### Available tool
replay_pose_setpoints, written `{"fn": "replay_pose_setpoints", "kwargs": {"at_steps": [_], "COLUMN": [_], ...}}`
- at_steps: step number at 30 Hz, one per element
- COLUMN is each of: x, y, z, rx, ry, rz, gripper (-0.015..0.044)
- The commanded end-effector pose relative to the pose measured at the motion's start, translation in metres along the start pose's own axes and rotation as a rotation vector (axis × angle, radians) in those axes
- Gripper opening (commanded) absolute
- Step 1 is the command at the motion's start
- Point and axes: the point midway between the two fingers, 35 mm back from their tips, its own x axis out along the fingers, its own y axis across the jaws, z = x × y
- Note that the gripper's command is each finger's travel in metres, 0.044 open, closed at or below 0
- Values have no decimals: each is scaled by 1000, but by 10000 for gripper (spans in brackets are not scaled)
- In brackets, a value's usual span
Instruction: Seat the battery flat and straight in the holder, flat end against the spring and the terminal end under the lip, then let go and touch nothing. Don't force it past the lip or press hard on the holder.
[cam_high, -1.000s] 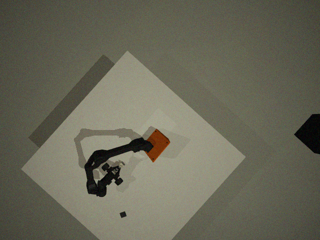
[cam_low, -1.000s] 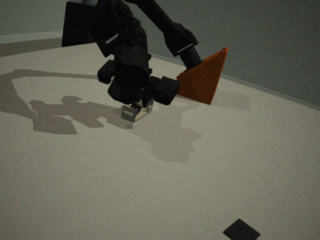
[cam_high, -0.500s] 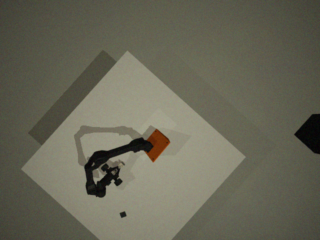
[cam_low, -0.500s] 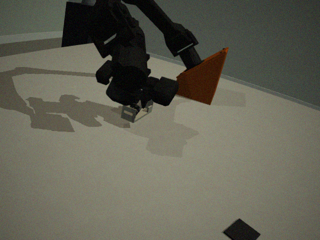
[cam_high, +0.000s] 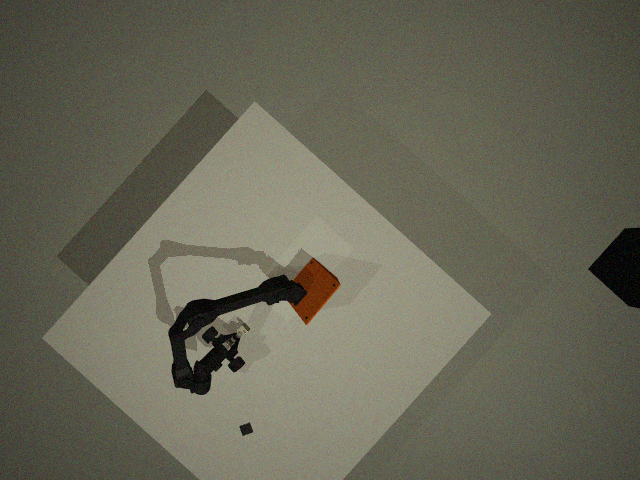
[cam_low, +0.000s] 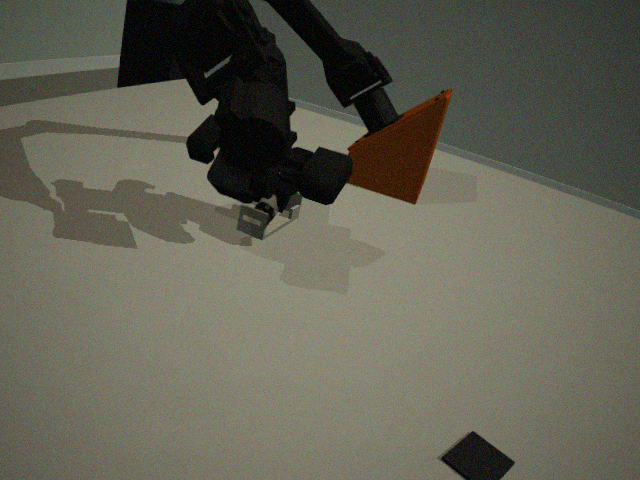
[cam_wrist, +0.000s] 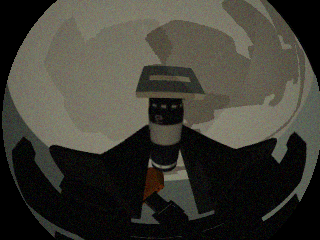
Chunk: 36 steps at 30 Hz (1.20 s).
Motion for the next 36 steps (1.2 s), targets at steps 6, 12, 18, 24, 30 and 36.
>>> {"fn": "replay_pose_setpoints", "kwargs": {"at_steps": [6, 12, 18, 24, 30, 36], "x": [1, 2, 3, 4, 5, 6], "y": [1, 2, 2, 2, 3, 3], "z": [6, 6, 6, 5, 5, 5], "rx": [4, 1, -1, -3, -5, -7], "ry": [-62, -90, -117, -144, -172, -199], "rz": [5, 9, 13, 16, 20, 23], "gripper": [88, 88, 88, 88, 88, 88]}}
